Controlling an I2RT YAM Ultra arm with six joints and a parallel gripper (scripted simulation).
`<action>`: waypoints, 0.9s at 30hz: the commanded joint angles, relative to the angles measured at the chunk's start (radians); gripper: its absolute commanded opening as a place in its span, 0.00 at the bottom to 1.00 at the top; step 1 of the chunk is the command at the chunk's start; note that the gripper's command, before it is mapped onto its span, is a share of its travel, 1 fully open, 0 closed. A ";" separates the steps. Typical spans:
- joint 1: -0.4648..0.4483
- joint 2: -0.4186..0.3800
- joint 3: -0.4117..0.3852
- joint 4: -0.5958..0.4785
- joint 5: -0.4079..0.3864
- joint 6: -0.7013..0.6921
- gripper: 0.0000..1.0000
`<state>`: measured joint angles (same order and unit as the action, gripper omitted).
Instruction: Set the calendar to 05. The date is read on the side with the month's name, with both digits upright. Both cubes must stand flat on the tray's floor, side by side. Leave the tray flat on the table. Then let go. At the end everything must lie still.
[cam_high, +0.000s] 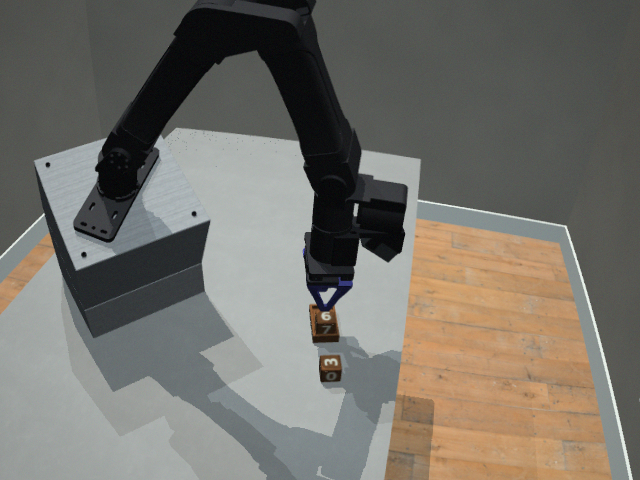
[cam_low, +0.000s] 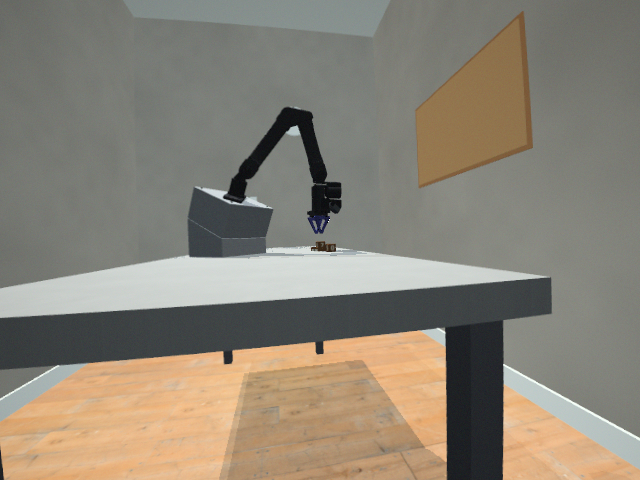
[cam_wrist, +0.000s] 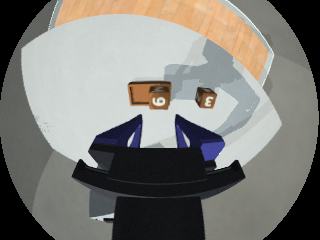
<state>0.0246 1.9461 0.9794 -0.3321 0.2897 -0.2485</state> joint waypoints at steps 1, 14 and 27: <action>0.000 0.002 0.002 0.035 -0.006 -0.008 0.47; -0.012 0.054 0.007 0.086 -0.010 -0.021 0.47; -0.018 0.080 0.010 0.110 -0.012 -0.027 0.47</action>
<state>0.0048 2.0331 0.9794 -0.2363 0.2844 -0.2718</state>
